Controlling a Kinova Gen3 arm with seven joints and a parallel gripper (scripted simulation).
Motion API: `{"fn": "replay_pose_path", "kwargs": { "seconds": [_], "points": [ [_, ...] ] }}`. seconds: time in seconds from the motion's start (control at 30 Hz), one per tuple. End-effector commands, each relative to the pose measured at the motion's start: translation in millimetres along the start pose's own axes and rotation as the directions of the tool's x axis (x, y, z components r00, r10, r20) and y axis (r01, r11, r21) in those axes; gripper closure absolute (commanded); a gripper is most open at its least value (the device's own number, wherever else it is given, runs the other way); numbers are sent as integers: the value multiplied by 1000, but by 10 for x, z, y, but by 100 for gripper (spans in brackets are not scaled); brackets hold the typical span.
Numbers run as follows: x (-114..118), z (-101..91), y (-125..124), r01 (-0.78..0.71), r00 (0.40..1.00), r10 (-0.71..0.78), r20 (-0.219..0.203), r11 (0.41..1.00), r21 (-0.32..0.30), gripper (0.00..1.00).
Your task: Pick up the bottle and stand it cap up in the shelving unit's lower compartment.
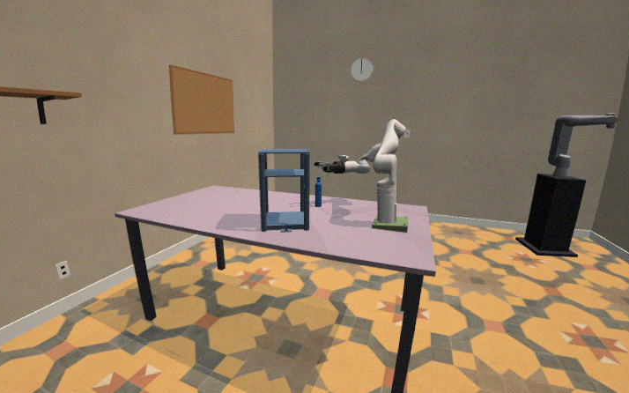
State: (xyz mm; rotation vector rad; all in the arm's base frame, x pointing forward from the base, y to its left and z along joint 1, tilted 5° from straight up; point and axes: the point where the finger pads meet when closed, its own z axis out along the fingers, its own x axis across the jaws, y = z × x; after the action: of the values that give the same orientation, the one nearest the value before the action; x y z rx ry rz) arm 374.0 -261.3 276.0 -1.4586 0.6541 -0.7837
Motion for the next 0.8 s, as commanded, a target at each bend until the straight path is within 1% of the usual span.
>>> {"fn": "replay_pose_path", "kwargs": {
  "seconds": [0.0, 0.27, 0.7, 0.77],
  "points": [
    [0, 1, 6, 1, 1000, -1, 0, 1000, 2, 0],
    [0, 2, 62, 3, 1000, -3, -1, 1000, 3, 0],
    [-1, 6, 314, 3, 1000, -3, -1, 1000, 3, 0],
    [-1, 6, 314, 3, 1000, -3, -1, 1000, 3, 0]
  ]
}}
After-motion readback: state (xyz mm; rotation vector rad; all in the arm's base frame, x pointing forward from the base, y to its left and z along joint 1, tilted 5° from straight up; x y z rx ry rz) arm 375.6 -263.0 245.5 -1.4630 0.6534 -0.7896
